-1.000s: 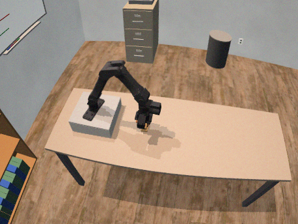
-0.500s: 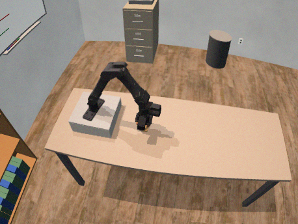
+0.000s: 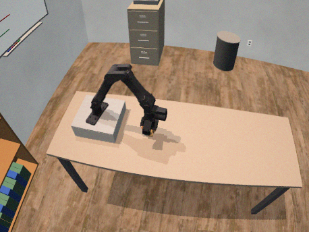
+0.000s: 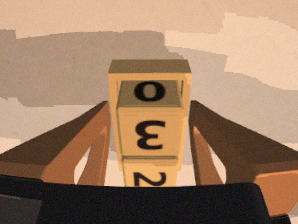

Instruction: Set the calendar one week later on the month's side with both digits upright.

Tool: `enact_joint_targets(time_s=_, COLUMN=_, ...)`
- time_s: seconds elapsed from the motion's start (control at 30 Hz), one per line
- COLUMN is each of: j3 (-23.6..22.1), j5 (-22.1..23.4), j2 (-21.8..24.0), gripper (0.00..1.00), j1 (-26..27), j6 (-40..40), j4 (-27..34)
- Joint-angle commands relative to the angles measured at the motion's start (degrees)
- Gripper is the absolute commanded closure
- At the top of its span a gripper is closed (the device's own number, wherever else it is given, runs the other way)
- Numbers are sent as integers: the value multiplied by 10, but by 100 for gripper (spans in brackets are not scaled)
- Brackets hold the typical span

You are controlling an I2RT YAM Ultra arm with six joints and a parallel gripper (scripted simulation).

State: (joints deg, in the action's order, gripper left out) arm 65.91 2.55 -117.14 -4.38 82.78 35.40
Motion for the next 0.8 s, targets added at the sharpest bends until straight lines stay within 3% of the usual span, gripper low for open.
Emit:
enact_joint_targets(time_s=0.0, j3=1, j5=-2, j2=4, gripper=55, j1=0, j6=0, j4=0)
enact_joint_targets(time_s=0.7, j3=1, j5=-2, j2=4, gripper=55, j1=0, j6=0, j4=0)
enact_joint_targets(time_s=0.73, j3=1, j5=-2, j2=4, gripper=74, j1=0, j6=0, j4=0)
enact_joint_targets(time_s=0.77, j3=1, j5=-2, j2=4, gripper=74, j1=0, j6=0, j4=0)
